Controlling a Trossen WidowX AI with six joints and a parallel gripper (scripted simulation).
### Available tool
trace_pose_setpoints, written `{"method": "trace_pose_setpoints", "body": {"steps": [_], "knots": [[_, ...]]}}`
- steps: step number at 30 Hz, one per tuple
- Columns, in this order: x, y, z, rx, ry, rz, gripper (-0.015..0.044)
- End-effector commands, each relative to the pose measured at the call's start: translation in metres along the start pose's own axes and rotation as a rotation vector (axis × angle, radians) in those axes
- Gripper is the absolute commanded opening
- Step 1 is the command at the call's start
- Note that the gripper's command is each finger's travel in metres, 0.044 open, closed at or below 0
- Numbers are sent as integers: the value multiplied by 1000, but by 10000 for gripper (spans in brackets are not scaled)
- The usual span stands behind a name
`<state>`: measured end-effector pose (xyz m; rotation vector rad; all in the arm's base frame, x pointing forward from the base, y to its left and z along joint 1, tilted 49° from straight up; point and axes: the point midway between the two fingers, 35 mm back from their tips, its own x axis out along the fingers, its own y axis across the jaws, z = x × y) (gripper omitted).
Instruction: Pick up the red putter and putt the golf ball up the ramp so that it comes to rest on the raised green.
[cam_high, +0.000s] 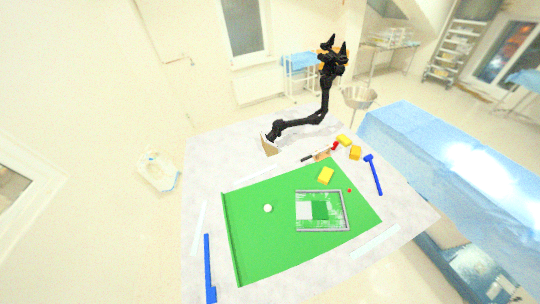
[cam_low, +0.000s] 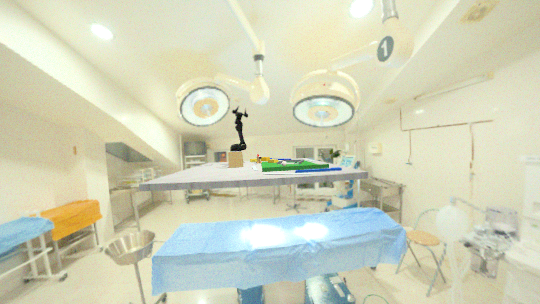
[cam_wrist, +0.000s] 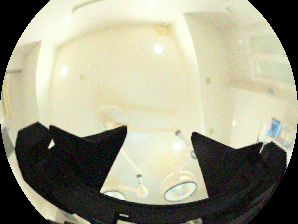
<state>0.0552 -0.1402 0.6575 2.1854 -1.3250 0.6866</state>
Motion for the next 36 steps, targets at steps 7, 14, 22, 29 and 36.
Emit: {"method": "trace_pose_setpoints", "body": {"steps": [7, 14, 22, 29, 36], "knots": [[15, -4, 59, 204, -158, -73, 440], [25, -40, 156, 523, -451, -199, 440], [4, -116, 249, 820, -833, -342, 440], [-55, -201, 314, 1033, -1272, -479, 440], [-145, -276, 344, 1155, -1771, -577, 440]]}}
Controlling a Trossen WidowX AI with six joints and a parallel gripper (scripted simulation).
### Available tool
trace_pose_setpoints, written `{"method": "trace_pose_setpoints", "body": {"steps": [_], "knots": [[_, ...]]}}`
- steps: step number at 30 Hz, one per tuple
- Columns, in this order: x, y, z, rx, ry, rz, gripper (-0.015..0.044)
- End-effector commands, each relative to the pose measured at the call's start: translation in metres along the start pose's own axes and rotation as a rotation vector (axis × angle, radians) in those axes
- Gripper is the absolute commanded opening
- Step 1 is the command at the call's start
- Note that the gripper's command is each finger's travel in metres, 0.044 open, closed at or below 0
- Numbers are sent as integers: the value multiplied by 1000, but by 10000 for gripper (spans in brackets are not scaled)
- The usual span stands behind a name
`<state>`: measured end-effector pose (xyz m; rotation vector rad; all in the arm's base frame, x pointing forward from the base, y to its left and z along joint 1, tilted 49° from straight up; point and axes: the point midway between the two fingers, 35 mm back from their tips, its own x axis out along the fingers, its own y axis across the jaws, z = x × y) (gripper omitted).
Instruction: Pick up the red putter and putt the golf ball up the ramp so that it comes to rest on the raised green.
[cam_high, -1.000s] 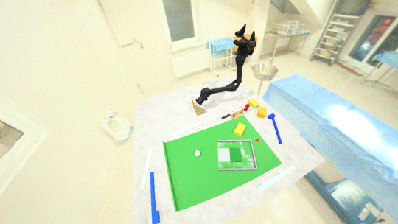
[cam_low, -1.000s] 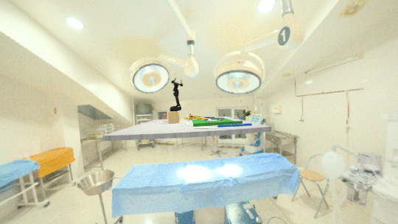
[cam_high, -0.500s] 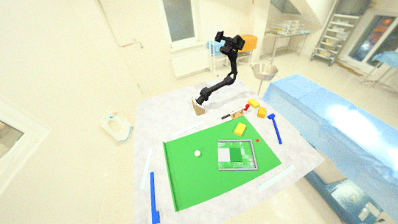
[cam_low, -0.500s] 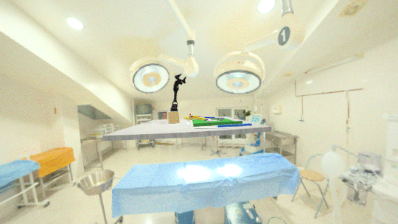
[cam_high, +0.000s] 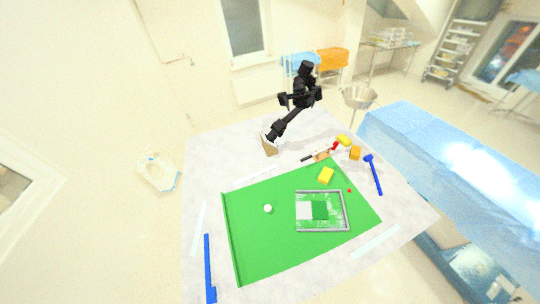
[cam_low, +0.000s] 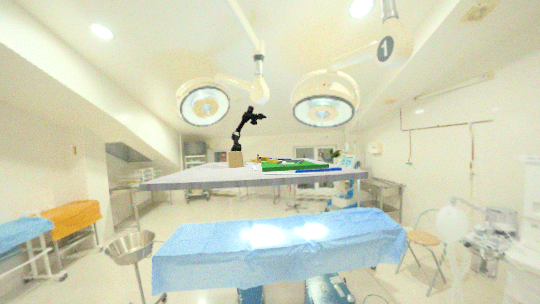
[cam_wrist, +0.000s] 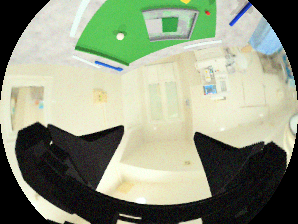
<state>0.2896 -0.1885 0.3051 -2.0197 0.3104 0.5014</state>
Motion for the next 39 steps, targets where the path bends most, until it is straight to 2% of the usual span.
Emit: {"method": "trace_pose_setpoints", "body": {"steps": [1, 9, 14, 19, 39], "knots": [[37, 11, 62, 152, -277, 24, 440], [65, 24, 191, 432, -808, 191, 440], [53, 28, 266, 602, -1115, 388, 440], [24, 26, 327, 757, -1363, 652, 440], [24, 24, 358, 775, -1390, 689, 440]]}}
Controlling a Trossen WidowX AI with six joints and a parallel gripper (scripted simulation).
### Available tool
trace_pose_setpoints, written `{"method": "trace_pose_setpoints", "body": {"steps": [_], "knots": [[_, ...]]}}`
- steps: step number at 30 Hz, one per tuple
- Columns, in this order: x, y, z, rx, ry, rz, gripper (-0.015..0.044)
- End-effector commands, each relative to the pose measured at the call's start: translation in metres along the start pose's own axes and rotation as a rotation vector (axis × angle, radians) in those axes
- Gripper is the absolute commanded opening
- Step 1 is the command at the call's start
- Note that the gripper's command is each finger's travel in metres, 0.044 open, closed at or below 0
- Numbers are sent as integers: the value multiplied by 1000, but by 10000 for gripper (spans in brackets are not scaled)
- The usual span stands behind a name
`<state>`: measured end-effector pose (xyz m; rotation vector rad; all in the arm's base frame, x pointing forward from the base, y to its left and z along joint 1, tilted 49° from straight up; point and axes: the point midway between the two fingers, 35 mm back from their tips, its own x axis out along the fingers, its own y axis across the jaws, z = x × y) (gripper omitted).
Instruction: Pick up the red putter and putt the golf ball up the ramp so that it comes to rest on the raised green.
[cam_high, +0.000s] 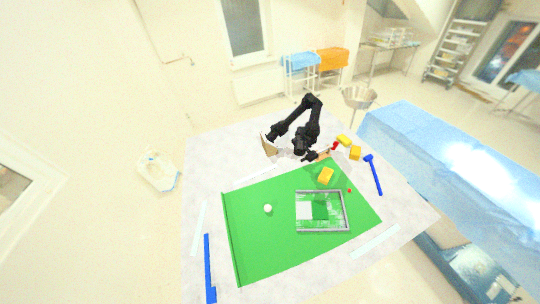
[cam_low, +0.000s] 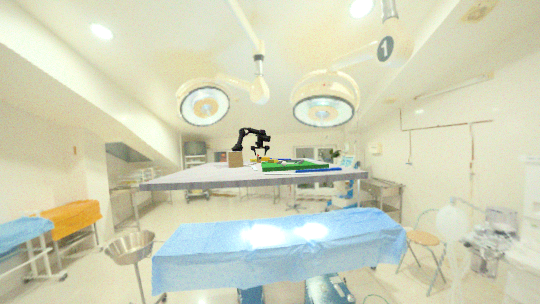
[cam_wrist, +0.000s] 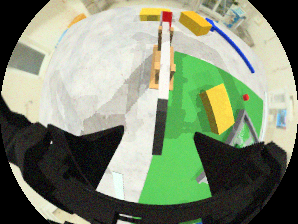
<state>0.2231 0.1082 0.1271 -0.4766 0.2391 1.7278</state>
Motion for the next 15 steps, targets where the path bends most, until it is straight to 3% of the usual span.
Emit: {"method": "trace_pose_setpoints", "body": {"steps": [1, 15], "knots": [[7, 0, 0, 2, -4, -5, 440], [32, 0, -7, 1, -4, -5, 440]]}}
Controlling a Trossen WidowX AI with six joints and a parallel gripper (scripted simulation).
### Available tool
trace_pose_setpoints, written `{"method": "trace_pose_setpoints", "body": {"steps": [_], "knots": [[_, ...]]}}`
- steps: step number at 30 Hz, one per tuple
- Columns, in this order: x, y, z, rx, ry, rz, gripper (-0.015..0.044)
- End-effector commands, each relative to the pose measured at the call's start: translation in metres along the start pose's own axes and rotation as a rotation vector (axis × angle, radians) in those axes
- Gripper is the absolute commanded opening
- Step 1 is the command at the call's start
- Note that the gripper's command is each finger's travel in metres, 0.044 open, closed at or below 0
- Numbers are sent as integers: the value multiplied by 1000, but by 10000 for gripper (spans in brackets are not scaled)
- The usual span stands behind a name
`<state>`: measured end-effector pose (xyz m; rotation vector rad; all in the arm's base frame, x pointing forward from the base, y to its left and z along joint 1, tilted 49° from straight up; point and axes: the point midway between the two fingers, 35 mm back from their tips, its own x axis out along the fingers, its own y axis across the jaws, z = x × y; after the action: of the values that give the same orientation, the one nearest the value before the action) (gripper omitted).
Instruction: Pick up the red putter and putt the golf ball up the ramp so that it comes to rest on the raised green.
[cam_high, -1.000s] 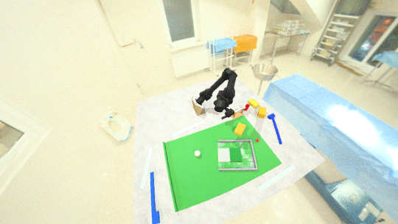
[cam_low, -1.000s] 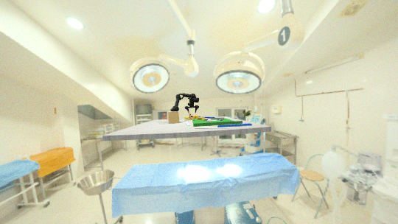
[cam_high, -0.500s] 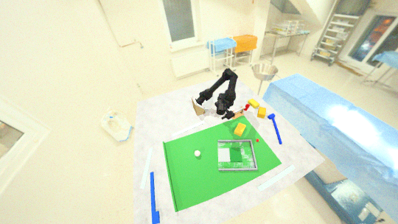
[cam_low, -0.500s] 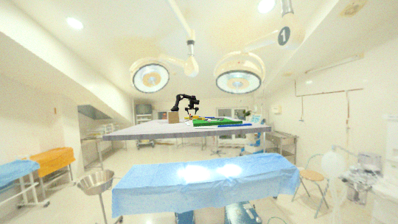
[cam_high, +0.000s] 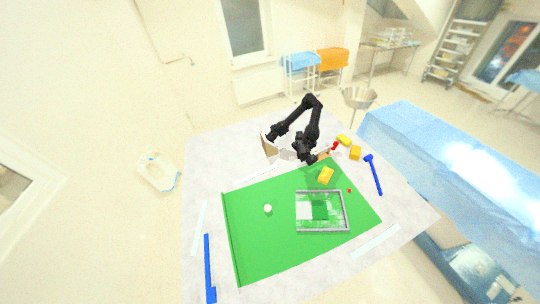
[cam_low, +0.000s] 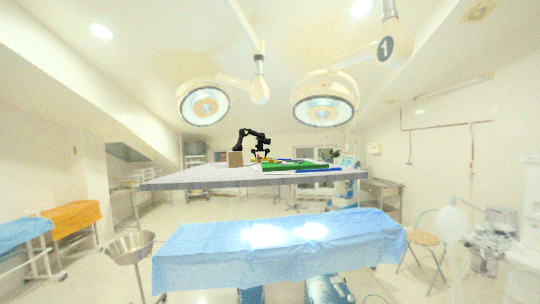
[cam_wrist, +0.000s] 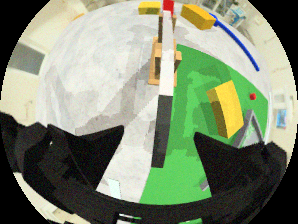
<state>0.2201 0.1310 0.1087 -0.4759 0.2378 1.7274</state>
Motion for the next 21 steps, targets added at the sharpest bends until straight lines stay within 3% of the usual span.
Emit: {"method": "trace_pose_setpoints", "body": {"steps": [1, 15, 21], "knots": [[4, 0, -1, 2, -3, -4, 440], [23, 0, -5, 1, -5, -4, 440], [20, 0, -5, -2, 0, -2, 282]]}}
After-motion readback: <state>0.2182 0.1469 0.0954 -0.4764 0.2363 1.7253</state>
